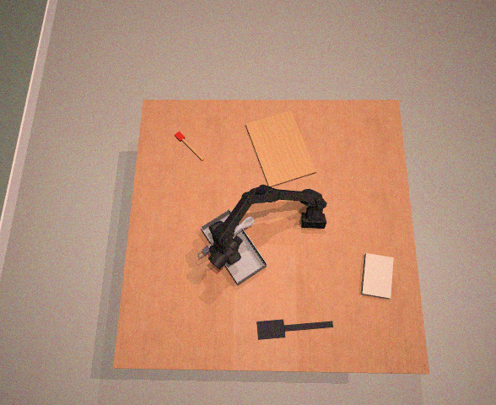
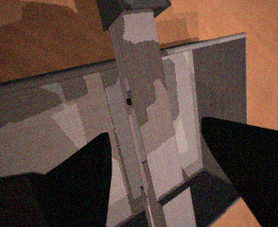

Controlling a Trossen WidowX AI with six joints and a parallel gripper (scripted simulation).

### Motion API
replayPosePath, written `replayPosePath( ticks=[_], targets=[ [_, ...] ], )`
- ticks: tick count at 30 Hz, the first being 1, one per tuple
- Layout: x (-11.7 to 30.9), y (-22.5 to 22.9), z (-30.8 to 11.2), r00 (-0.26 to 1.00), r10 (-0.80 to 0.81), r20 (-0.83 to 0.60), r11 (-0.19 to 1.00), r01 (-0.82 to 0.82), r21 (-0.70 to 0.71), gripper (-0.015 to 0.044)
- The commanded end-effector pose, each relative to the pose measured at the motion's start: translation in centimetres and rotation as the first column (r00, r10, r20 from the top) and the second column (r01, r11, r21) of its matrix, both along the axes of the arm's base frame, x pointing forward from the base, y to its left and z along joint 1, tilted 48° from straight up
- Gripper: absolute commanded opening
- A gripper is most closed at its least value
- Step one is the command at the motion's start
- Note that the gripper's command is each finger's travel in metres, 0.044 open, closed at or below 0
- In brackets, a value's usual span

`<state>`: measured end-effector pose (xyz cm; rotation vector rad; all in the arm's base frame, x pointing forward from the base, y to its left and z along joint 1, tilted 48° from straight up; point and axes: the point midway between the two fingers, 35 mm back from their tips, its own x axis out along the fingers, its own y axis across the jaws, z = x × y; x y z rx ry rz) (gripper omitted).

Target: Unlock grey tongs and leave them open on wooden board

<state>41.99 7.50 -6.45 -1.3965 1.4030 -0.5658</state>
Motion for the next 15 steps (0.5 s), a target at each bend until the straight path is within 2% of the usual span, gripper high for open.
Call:
replayPosePath(
  ticks=[1,15],
  targets=[
    [0.1,-0.7,-0.2,1.0,0.002,-0.015,1.0,-0.002,-0.011,0.026],
    [0.4,-2.9,-0.8,0.999,0.0,-0.046,0.999,-0.002,-0.034,0.026]
  ],
)
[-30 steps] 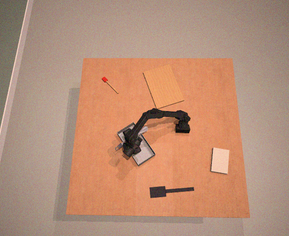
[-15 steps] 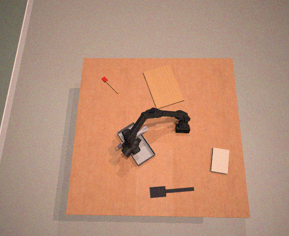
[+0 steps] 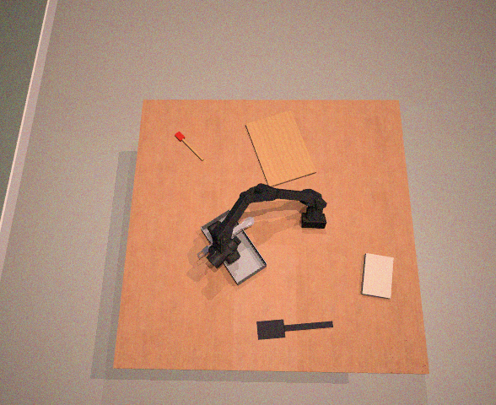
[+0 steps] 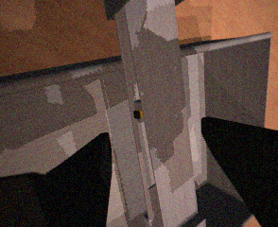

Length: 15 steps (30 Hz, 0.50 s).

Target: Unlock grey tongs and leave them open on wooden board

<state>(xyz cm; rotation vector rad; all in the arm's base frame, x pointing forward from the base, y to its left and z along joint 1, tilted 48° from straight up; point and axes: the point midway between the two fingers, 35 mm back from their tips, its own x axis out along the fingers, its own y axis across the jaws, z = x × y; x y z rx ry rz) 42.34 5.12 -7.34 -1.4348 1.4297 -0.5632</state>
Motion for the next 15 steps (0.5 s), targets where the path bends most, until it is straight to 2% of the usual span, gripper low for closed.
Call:
replayPosePath(
  ticks=[1,7,14,15],
  targets=[
    [0.08,-0.72,0.01,1.0,0.001,-0.011,1.0,-0.001,-0.009,0.026],
    [0.16,-1.56,-0.22,1.0,0.0,-0.023,1.0,0.0,-0.019,0.026],
    [0.12,-1.1,-0.32,1.0,-0.002,-0.016,1.0,0.001,-0.012,0.0076],
    [0.12,-1.1,-0.32,1.0,-0.002,-0.016,1.0,0.001,-0.012,0.007]
  ],
)
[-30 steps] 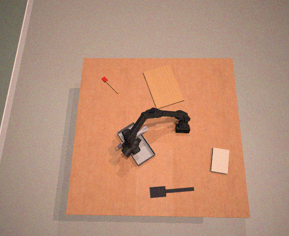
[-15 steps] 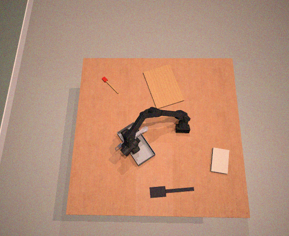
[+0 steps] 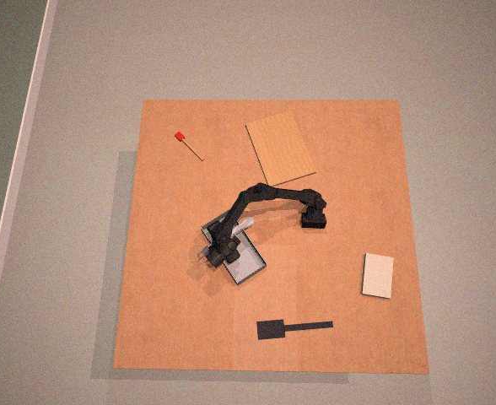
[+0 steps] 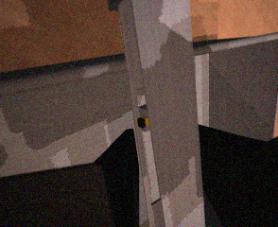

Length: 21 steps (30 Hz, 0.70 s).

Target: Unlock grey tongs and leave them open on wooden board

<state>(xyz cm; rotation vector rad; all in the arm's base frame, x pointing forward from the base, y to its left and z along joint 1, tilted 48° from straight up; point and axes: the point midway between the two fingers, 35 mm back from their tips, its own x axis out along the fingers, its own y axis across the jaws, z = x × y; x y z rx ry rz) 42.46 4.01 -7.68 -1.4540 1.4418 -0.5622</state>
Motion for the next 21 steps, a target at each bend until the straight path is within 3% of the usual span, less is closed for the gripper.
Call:
replayPosePath(
  ticks=[1,6,13,21],
  targets=[
    [0.0,0.0,0.0,1.0,-0.002,0.002,1.0,0.002,0.001,0.0063],
    [0.0,0.0,0.0,1.0,-0.002,0.002,1.0,0.002,0.001,0.003],
    [0.1,0.7,0.6,1.0,0.006,-0.004,1.0,-0.006,0.004,-0.015],
    [0.4,5.6,5.4,0.997,0.066,-0.05,0.998,-0.065,0.022,-0.015]
  ],
)
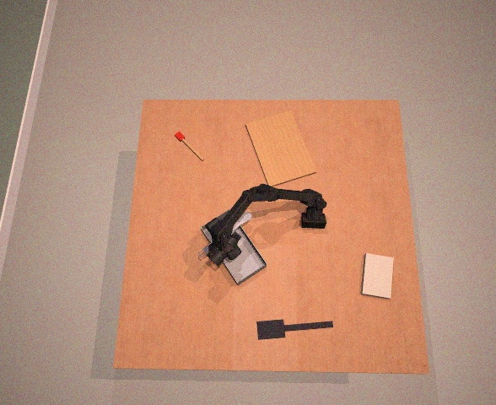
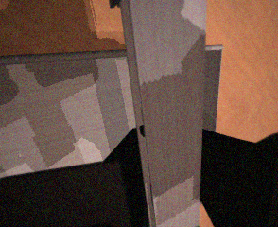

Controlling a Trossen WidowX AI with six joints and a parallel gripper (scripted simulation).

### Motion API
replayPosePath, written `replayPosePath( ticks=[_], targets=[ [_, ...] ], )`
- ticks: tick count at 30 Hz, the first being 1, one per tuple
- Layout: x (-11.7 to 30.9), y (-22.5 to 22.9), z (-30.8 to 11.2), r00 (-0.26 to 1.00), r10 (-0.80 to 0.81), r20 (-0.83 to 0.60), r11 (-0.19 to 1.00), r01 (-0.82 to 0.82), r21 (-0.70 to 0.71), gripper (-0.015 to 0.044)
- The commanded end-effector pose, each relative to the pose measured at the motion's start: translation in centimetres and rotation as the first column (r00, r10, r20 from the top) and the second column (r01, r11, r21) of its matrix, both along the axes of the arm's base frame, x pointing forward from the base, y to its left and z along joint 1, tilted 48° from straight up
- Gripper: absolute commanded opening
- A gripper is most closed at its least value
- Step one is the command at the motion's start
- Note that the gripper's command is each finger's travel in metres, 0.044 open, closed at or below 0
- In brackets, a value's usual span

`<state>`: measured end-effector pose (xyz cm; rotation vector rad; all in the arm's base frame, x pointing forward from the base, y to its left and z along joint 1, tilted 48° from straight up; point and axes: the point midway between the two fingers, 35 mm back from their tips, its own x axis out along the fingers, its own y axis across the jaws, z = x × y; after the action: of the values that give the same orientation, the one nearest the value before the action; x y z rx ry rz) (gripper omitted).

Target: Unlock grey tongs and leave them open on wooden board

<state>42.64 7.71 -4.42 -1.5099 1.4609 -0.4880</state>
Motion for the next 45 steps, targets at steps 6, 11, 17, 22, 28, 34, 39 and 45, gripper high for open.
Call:
replayPosePath(
  ticks=[6,11,17,22,28,34,39,45],
  targets=[
    [0.3,1.9,2.1,1.0,0.023,0.017,1.0,-0.023,0.018,-0.015],
    [0.3,1.9,2.1,1.0,0.023,0.017,1.0,-0.023,0.018,-0.015],
    [0.2,1.4,2.1,0.999,-0.045,-0.011,0.994,0.046,0.095,-0.015],
    [0.1,1.0,2.2,0.988,-0.138,-0.063,0.964,0.148,0.222,-0.015],
    [0.2,0.9,2.5,0.97,-0.21,-0.125,0.902,0.242,0.358,-0.015],
    [0.2,0.9,2.5,0.969,-0.212,-0.127,0.899,0.244,0.362,-0.015],
    [0.1,0.4,2.3,0.967,-0.225,-0.124,0.9,0.254,0.354,-0.015],
    [0.5,-1.2,4.9,0.957,-0.285,-0.052,0.88,0.283,0.382,-0.015]
  ],
)
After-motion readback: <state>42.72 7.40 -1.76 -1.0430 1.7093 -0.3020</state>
